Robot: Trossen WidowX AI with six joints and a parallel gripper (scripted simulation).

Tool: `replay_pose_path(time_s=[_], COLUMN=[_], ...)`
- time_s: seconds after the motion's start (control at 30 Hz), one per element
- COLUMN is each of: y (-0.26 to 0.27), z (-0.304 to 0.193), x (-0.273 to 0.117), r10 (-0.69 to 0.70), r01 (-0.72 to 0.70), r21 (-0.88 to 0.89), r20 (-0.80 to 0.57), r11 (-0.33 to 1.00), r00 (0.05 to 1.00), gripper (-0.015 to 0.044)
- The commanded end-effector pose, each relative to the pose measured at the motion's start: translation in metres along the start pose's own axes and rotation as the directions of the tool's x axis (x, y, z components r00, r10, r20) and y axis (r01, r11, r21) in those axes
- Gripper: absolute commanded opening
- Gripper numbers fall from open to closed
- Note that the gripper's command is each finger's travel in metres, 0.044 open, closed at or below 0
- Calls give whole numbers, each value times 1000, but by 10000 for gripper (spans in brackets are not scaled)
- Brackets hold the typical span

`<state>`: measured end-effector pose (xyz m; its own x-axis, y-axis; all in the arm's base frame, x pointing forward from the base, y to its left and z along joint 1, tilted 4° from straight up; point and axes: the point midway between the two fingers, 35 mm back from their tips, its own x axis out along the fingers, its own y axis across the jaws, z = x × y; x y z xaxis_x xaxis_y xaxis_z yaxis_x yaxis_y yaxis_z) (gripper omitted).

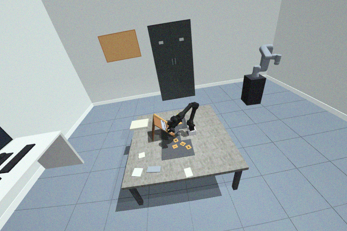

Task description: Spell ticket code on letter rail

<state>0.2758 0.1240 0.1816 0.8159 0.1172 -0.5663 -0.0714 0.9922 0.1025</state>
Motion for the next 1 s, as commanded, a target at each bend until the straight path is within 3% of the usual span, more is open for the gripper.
replay_pose_path(time_s=[0.0,0.2,0.6,0.97], y=[13,16,17,18], z=[-7,-8,-8,-8], x=[-5,-3,44,44], r10=[33,39,40,40], r01=[-32,-39,-39,-39], r21=[-86,-101,-101,-101], r20=[4,4,7,8], r11=[996,994,994,994], r00=[999,999,999,999], gripper=[0,0,0,0])
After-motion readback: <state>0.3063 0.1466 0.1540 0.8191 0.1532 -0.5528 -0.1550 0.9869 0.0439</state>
